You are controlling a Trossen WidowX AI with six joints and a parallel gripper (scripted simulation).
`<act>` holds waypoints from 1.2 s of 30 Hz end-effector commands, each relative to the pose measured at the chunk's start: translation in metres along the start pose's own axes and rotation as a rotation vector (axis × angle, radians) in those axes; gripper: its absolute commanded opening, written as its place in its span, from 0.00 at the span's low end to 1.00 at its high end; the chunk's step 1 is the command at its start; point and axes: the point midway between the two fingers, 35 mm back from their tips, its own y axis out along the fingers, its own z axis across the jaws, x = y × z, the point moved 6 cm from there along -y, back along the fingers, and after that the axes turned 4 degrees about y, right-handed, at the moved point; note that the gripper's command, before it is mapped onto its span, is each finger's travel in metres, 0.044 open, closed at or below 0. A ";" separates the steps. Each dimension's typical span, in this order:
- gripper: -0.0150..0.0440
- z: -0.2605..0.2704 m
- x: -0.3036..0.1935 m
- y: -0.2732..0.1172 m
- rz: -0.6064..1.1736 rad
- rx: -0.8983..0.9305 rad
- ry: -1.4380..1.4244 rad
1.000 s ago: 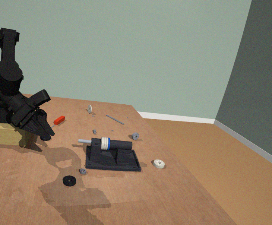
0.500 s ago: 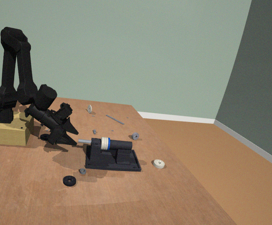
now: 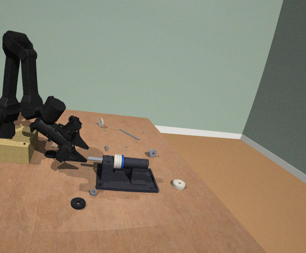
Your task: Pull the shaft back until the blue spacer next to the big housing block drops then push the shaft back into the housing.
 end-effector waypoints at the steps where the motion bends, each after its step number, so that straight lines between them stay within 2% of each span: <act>1: 1.00 0.001 -0.002 0.000 0.002 -0.003 0.006; 36: 1.00 0.000 -0.001 0.006 0.002 -0.002 0.006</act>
